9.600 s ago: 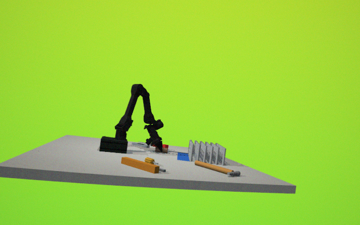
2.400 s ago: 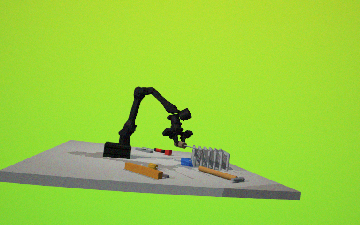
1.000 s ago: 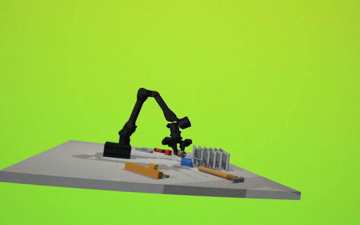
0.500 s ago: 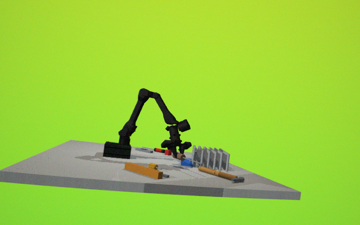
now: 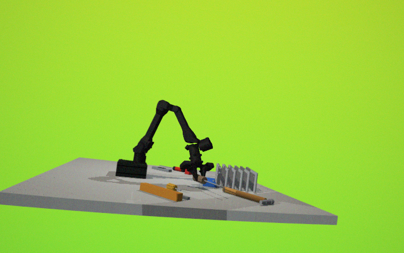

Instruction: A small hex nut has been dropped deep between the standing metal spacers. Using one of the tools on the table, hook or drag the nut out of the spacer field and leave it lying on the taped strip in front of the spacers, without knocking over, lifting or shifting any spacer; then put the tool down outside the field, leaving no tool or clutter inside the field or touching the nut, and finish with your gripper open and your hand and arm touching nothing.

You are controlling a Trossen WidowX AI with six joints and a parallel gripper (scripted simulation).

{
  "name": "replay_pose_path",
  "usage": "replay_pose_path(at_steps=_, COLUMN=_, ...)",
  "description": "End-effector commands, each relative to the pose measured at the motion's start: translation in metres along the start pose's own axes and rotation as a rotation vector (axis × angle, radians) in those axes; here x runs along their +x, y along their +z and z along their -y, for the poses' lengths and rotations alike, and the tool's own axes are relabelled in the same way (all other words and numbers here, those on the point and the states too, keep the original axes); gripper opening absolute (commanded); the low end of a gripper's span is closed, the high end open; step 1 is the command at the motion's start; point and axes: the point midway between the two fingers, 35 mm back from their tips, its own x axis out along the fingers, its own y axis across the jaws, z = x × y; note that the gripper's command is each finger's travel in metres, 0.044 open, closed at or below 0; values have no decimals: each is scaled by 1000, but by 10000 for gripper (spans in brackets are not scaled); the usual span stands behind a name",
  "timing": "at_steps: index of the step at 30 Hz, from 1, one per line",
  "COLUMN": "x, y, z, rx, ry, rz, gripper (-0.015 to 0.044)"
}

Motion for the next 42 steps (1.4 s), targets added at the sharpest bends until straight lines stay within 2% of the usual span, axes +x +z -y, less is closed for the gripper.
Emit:
replay_pose_path(at_steps=1, x=3, y=2, z=0, rx=0, ry=-3, rz=-4, gripper=0)
replay_pose_path(at_steps=25, x=22, y=22, z=-5, rx=-1, ry=-2, rz=-3, gripper=0)
replay_pose_path(at_steps=42, x=20, y=20, z=-5, rx=-1, ry=0, rz=1, gripper=440)
